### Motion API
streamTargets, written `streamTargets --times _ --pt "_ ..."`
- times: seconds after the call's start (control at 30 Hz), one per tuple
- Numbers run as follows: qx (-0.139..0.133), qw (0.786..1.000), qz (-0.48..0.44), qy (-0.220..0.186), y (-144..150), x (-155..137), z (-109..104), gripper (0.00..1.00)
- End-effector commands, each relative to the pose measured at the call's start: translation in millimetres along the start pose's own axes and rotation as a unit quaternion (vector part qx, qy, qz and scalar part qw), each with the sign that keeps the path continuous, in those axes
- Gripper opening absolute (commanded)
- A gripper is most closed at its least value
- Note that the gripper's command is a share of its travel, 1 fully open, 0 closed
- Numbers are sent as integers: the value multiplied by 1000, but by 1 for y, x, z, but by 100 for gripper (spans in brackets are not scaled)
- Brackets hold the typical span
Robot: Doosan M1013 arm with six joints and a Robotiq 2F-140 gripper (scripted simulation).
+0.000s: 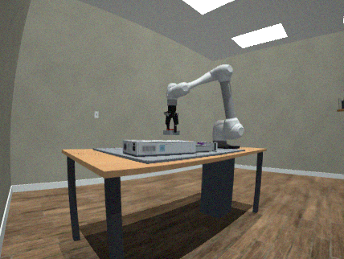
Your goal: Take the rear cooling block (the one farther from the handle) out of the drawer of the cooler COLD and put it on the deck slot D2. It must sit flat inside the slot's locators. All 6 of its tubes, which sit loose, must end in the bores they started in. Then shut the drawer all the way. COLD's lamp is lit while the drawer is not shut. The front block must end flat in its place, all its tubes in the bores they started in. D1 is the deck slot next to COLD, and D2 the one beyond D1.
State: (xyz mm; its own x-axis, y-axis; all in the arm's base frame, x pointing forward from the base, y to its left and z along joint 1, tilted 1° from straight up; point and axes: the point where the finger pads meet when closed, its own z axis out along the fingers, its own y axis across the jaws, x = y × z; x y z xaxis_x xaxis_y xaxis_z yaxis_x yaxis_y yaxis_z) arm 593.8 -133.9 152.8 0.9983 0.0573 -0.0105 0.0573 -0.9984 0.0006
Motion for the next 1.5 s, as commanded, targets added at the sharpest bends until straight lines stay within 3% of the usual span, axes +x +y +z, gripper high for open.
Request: streamTargets --times 0.0,1.47 --pt "0 1000 0 1 10 -3 -1 10" --pt "0 1000 0 1 105 -38 -1 10"
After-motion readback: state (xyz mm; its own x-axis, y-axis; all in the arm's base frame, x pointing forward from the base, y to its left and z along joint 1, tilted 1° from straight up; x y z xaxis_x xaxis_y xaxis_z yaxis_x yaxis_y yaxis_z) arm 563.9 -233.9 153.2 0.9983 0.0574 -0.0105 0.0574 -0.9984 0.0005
